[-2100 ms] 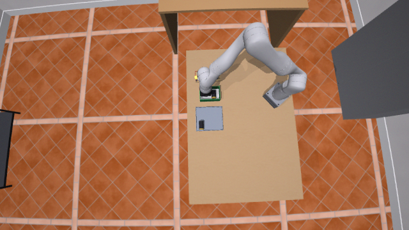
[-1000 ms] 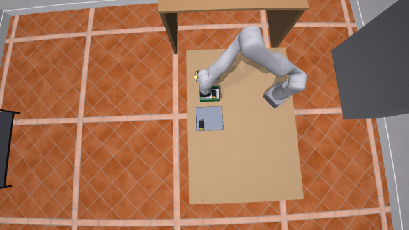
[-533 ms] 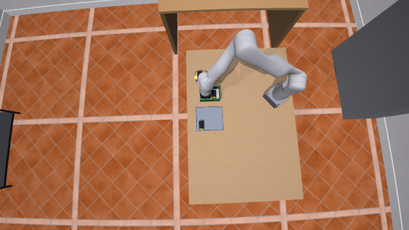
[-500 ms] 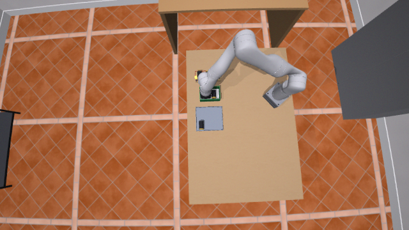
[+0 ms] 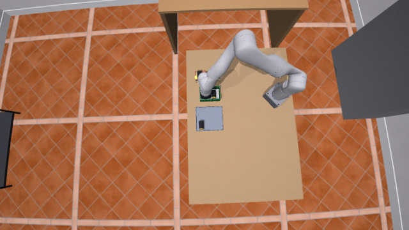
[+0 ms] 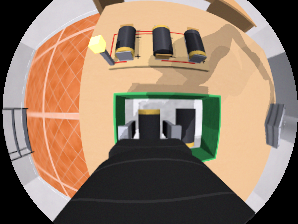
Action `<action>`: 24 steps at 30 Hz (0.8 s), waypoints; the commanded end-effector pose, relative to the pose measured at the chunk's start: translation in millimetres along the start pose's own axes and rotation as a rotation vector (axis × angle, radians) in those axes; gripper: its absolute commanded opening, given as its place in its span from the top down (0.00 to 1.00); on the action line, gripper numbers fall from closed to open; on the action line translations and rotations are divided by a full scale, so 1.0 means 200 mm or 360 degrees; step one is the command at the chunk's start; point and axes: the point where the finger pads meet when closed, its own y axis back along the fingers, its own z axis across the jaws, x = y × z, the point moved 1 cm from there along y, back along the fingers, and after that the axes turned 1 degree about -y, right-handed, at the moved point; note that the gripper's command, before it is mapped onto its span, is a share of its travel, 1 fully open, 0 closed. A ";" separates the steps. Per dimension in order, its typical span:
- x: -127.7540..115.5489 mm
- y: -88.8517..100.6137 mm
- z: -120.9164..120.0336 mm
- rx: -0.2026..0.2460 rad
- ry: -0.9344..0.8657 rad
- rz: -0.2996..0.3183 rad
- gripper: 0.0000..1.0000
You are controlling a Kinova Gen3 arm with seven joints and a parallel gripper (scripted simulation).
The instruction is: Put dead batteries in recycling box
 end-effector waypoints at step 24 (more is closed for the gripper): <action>0.00 0.11 0.00 0.0003 0.0000 0.0000 0.10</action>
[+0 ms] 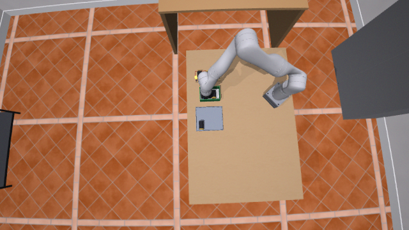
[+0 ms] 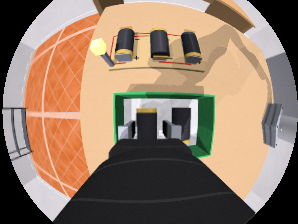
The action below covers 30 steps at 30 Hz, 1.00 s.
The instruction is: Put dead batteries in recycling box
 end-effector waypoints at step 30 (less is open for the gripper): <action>0.01 0.38 -0.02 0.0022 -0.0003 0.0004 0.10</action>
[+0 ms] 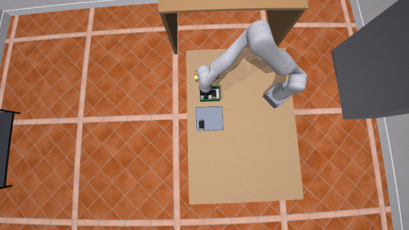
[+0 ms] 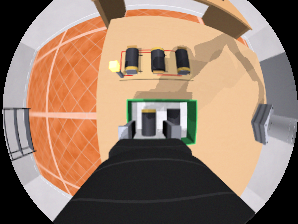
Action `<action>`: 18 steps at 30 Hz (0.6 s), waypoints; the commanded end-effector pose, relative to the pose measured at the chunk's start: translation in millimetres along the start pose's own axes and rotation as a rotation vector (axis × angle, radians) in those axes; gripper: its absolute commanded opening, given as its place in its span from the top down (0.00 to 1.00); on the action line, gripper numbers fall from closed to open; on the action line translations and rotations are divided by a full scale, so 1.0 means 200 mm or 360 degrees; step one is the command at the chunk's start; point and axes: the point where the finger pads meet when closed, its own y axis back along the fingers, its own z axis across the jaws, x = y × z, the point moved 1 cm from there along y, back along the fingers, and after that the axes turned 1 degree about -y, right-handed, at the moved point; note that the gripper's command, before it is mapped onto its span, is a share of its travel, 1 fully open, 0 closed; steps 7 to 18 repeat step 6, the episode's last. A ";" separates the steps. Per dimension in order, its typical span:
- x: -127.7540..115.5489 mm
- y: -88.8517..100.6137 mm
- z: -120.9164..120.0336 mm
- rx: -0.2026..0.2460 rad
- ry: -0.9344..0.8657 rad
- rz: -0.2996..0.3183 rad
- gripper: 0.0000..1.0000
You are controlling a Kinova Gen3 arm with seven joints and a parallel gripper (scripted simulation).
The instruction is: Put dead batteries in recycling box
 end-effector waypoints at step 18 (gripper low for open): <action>0.00 0.01 0.00 0.0004 0.0000 0.0001 0.10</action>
